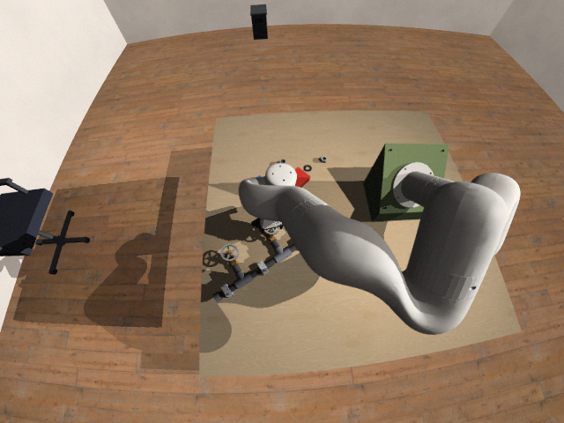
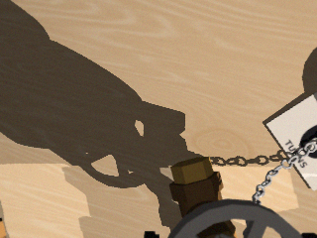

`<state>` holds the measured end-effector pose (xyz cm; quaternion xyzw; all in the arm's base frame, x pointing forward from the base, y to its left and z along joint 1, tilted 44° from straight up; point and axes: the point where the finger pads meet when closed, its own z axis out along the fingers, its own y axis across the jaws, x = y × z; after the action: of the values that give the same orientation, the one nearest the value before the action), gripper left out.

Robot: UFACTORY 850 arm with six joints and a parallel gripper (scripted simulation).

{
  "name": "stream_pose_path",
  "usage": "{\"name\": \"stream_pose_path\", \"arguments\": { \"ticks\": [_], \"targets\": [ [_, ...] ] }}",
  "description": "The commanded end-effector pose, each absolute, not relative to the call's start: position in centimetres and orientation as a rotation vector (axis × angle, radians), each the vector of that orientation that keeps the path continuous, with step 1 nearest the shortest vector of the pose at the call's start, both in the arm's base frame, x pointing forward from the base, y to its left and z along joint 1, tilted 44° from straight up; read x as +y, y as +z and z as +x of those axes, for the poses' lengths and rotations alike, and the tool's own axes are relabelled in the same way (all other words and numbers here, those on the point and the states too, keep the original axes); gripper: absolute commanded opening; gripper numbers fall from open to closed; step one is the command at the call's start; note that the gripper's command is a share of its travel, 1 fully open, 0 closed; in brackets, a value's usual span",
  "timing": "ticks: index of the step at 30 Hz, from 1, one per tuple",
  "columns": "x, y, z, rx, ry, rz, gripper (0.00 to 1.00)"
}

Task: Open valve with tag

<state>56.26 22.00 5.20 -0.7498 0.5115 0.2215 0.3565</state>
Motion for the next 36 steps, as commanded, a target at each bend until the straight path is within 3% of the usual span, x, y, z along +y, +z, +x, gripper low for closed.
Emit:
{"name": "stream_pose_path", "arguments": {
  "ticks": [1, 36],
  "targets": [
    [21.97, 5.26, 56.34, 1.264, 0.541, -1.962, 0.0],
    [21.97, 5.26, 56.34, -0.751, -0.394, -2.181, 0.0]
  ]
}}
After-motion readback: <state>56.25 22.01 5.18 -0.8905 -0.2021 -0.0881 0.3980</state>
